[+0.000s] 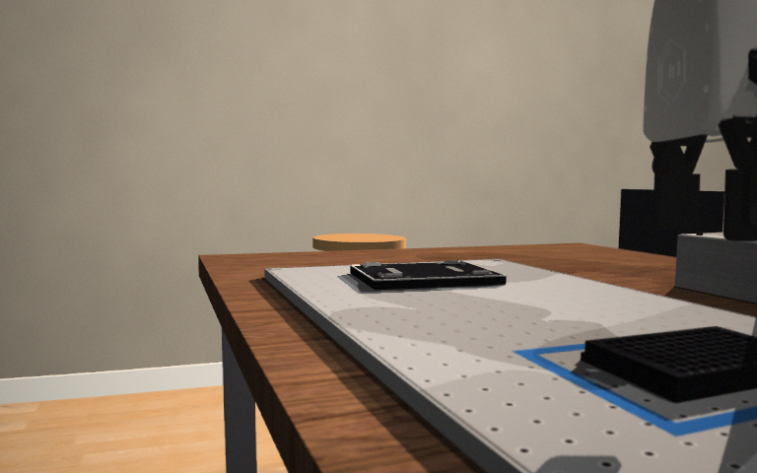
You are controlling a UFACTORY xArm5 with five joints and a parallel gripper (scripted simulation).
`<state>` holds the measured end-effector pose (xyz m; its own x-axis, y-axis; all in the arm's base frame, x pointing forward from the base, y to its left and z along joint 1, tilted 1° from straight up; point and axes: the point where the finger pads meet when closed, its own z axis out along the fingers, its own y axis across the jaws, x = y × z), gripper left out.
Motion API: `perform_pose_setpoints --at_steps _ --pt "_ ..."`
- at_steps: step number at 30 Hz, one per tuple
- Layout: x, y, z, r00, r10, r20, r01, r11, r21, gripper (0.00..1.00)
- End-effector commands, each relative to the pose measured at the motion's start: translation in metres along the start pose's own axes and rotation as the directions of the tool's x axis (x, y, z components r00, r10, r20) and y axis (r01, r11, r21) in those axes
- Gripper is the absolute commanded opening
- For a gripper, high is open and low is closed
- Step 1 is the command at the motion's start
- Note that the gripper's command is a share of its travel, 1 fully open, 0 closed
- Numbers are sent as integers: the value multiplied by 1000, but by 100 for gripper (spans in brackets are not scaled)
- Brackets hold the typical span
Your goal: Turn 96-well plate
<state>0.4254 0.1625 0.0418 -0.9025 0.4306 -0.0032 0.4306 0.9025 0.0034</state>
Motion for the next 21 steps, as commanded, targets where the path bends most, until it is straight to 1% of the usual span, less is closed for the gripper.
perform_pose_setpoints --at_steps 1,3,5,6,21 --pt "-1 1 -1 972 -237 13 237 972 10 100" --pt "-1 1 -1 954 -301 13 301 954 11 100" --pt "-1 1 -1 954 -301 13 301 954 11 100" --pt "-1 1 -1 943 -332 12 332 943 12 100" --pt "-1 1 -1 942 -336 12 336 942 12 100"
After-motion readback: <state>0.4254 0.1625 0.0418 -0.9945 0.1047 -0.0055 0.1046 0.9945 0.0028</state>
